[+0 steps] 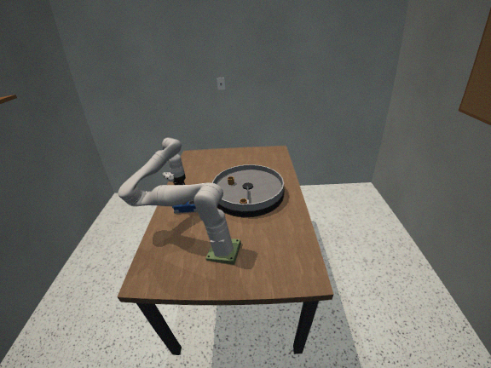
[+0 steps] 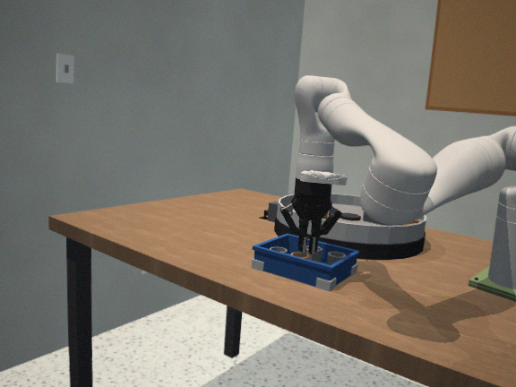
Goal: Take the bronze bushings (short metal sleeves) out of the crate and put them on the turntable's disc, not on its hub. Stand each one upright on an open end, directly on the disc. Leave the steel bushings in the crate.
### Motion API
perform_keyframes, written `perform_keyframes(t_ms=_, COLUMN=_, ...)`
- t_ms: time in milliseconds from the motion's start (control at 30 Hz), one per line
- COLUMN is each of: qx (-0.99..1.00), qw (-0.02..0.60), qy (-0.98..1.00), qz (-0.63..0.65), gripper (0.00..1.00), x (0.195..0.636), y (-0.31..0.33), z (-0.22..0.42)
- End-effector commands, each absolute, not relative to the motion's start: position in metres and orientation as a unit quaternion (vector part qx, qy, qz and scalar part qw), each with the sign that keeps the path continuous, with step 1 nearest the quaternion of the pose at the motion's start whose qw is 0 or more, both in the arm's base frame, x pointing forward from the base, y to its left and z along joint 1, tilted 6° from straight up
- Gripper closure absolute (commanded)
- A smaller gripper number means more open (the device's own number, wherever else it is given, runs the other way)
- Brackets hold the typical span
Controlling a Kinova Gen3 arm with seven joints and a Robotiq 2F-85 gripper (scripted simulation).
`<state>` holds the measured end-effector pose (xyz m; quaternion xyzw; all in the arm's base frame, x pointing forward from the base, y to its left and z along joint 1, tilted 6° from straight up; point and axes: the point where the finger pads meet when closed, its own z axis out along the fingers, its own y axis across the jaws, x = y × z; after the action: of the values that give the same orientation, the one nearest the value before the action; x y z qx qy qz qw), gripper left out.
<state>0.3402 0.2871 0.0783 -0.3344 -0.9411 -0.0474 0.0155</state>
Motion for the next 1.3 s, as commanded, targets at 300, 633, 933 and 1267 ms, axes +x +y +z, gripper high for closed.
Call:
perform_keyframes(t_ms=300, qx=-0.339, qw=0.013, qy=-0.94, qz=-0.049, gripper=0.88, x=0.342, y=0.286, z=0.078)
perform_keyframes(t_ms=633, qx=-0.339, qw=0.013, qy=-0.94, qz=-0.049, gripper=0.88, x=0.342, y=0.287, z=0.073)
perform_keyframes(t_ms=933, qx=-0.339, qw=0.013, qy=-0.94, qz=-0.049, gripper=0.88, x=0.342, y=0.288, z=0.06)
perform_keyframes(t_ms=1267, qx=-0.339, qw=0.013, qy=-0.94, qz=-0.049, gripper=0.88, x=0.342, y=0.289, z=0.054)
